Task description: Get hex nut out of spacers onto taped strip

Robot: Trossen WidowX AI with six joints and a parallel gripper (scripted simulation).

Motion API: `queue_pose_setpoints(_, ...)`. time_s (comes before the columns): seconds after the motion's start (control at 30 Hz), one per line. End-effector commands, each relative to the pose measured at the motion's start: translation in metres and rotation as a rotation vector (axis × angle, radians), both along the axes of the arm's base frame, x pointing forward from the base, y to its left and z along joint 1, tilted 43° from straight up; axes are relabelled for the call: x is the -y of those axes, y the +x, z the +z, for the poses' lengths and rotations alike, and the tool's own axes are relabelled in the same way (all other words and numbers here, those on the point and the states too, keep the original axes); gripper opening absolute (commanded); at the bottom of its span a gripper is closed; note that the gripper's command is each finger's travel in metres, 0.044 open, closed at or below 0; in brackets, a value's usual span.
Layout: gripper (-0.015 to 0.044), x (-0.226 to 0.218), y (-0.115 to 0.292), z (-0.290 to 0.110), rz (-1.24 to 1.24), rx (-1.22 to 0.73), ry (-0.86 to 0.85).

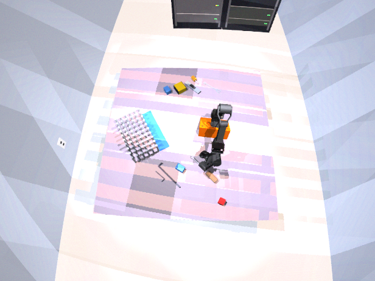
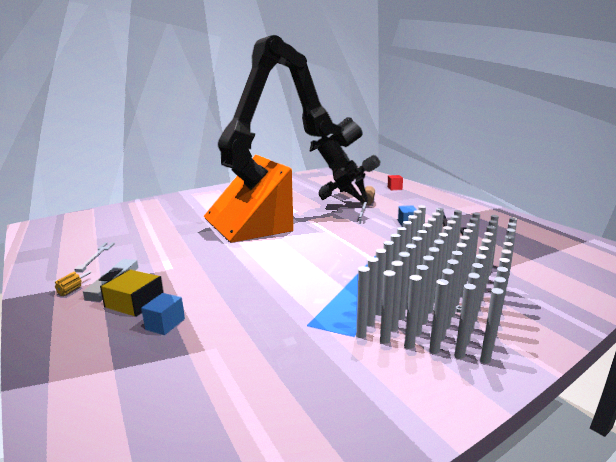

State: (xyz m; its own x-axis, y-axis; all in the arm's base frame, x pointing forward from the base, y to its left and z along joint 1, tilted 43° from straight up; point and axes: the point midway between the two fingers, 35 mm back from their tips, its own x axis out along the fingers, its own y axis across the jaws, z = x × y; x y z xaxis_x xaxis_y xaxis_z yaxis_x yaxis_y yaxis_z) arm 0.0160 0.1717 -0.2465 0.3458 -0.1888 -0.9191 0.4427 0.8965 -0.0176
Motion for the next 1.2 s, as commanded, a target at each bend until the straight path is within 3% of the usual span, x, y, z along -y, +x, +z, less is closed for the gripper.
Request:
queue_pose_setpoints(0.0, 0.0, 0.0061, 0.0001, -0.0004, -0.001, 0.0, -0.003)
queue_pose_setpoints(0.8, 0.0, 0.0063, 0.0, -0.0004, 0.02, 0.005, 0.049)
queue_pose_setpoints(1.17, 0.0289, 0.0011, -0.0005, 0.0004, 0.021, 0.005, 0.053)
